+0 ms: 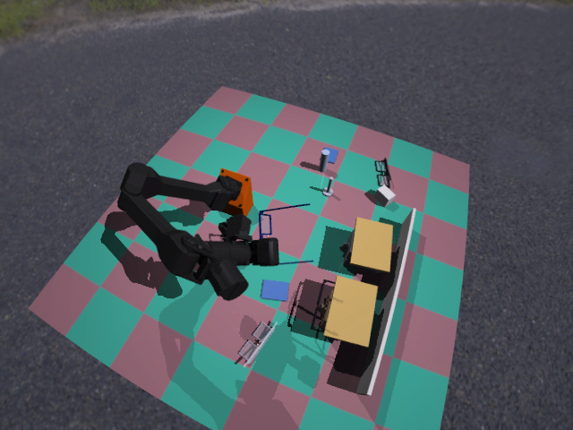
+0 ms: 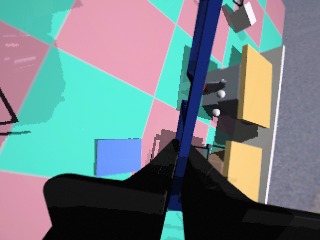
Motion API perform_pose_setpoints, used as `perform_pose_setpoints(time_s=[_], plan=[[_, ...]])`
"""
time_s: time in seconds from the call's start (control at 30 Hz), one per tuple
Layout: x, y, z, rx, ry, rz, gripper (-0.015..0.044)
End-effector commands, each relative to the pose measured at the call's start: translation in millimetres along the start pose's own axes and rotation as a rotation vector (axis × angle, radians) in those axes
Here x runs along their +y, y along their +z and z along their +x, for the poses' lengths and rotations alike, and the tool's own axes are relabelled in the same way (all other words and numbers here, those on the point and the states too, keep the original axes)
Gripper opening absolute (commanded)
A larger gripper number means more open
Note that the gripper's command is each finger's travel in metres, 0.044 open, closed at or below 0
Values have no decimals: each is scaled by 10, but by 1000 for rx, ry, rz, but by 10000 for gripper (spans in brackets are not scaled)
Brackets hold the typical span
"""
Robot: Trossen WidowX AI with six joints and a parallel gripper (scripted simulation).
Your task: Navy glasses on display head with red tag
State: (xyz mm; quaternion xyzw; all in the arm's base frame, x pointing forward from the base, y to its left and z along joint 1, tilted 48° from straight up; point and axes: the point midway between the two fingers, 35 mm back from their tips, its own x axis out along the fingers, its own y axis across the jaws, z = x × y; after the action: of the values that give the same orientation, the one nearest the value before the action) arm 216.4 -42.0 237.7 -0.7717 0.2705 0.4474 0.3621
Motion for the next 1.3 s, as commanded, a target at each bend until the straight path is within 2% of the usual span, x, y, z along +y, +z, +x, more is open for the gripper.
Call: perform_pose_setpoints(time_s=[0.0, 0.47, 1.27], plan=[[129, -5, -156, 46, -33, -94, 0], [457, 56, -599, 243, -63, -375, 0], [422, 25, -569, 227, -61, -334, 0]])
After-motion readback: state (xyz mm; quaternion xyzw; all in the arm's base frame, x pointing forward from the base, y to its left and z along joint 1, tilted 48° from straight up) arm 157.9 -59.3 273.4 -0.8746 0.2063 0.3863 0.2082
